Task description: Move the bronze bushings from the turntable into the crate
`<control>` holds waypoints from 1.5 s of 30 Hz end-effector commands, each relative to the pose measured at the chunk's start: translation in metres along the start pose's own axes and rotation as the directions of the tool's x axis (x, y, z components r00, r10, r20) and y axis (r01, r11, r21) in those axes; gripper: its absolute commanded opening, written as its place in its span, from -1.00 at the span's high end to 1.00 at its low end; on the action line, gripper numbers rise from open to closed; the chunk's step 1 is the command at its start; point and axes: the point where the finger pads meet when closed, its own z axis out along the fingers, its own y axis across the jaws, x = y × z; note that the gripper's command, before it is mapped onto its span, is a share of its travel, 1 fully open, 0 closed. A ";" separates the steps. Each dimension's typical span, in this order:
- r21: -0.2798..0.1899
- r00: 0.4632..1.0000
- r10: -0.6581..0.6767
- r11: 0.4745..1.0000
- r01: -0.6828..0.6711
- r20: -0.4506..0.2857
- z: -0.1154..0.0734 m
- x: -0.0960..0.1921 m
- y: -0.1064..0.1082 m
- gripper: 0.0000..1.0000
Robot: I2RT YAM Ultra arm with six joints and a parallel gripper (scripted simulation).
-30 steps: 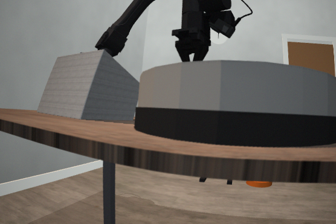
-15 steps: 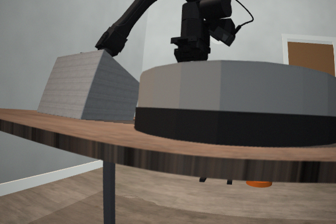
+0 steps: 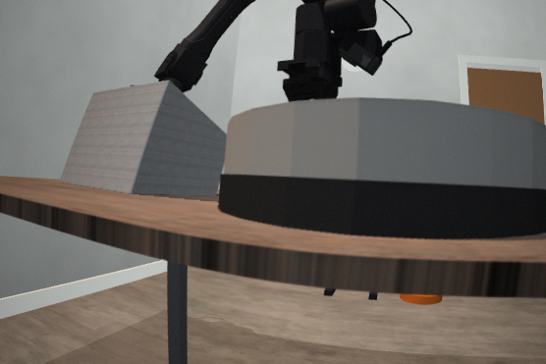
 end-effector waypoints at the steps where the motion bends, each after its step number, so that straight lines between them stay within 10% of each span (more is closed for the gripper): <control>1: 0.003 0.999 0.007 1.000 -0.007 0.038 -0.010 -0.010 -0.002 0.74; 45: 0.005 0.999 0.005 1.000 -0.005 0.046 -0.019 -0.012 -0.002 0.74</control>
